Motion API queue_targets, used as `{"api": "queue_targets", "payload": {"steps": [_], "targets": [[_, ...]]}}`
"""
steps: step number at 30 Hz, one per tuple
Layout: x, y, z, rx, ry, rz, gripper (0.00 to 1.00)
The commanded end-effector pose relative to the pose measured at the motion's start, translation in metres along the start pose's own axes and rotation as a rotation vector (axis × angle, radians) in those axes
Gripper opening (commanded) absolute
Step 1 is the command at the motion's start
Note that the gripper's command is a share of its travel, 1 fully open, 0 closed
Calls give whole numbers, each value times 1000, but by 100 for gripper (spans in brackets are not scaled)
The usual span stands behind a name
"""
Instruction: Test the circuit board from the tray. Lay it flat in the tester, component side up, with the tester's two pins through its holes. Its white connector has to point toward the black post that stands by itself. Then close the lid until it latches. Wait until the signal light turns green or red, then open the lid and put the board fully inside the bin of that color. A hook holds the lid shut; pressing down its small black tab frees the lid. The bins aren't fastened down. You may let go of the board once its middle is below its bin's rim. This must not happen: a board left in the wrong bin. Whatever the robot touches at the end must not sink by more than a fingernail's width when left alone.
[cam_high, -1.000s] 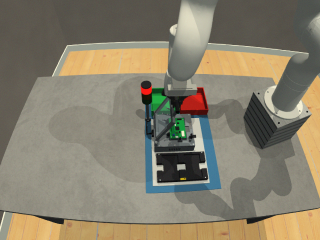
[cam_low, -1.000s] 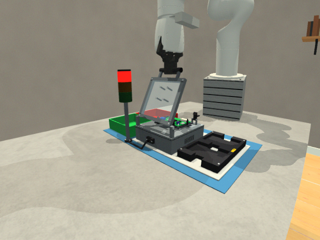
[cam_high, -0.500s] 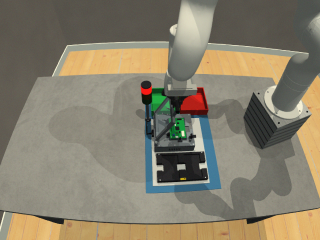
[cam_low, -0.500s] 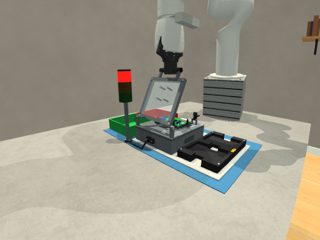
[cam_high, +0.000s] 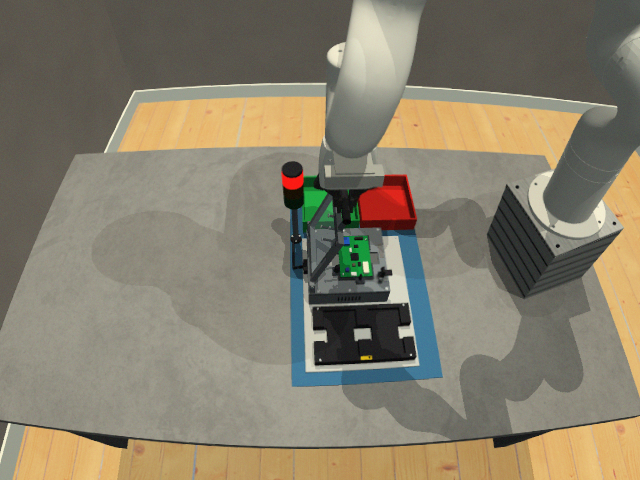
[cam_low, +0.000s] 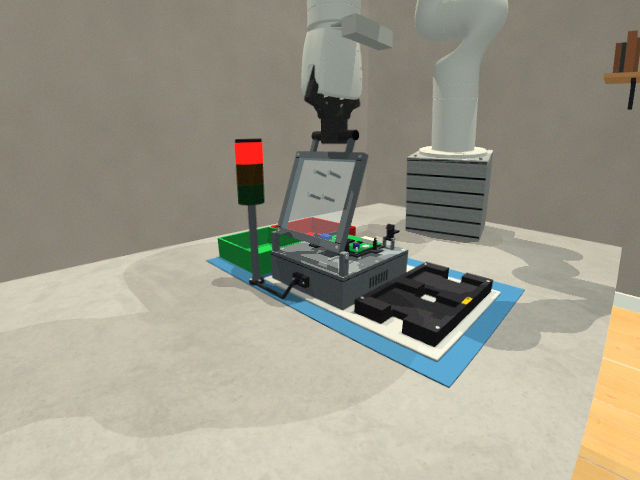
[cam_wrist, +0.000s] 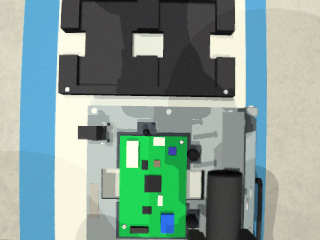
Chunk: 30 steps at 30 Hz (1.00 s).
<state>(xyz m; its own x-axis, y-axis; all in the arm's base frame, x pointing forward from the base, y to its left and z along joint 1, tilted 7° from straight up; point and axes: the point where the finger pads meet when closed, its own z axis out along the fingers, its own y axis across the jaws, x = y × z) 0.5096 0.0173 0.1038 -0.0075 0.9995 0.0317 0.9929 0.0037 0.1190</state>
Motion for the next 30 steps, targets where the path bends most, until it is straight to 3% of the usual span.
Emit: {"api": "queue_targets", "payload": {"steps": [1,13,27,28,30], "targets": [[0,12,-5,-3,-1,0,0],[0,42,-13,-3,-1,0,0],[0,45,-14,-3,-1,0,0],[0,45,-14,-3,-1,0,28],[0,45,-14,-3,-1,0,28]]}}
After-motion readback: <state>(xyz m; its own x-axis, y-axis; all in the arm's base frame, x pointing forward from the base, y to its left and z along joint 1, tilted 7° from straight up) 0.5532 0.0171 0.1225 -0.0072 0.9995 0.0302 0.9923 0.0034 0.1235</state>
